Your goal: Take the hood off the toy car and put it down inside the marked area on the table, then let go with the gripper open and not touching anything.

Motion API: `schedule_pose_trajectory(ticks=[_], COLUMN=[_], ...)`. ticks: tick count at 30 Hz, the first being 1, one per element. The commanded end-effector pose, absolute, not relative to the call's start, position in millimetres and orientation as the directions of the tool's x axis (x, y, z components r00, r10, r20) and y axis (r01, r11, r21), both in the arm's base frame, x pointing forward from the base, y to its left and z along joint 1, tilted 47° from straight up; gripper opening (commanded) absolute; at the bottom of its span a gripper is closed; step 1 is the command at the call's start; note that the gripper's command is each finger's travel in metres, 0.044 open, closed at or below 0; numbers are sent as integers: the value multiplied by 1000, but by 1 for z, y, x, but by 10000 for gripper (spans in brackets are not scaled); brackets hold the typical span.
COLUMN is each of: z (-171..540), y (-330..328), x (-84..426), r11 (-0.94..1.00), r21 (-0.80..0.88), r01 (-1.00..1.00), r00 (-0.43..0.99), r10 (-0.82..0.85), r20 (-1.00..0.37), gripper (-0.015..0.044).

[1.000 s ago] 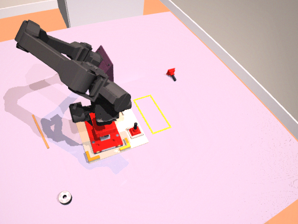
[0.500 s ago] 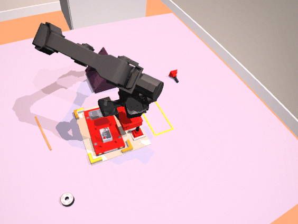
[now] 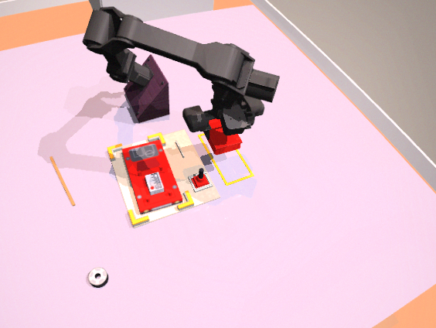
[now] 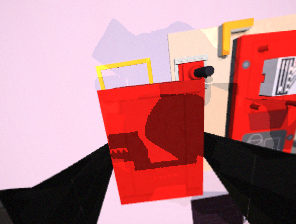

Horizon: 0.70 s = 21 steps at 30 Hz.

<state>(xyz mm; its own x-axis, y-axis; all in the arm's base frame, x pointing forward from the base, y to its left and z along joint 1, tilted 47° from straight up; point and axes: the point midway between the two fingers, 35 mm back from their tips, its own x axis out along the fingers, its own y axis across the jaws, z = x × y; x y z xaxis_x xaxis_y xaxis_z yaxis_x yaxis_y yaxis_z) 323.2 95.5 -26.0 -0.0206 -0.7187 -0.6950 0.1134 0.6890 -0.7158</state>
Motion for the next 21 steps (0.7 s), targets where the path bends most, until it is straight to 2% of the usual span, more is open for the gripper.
schedule_pose_trajectory(ticks=[1,21], z=[-44,-56], y=[114,108], x=[315,314], r11=[688,687], r21=[-714,-714], r01=[129,132], r00=[-19,-20], r10=[-718,-719], r20=[-696,-695], gripper=[0,0])
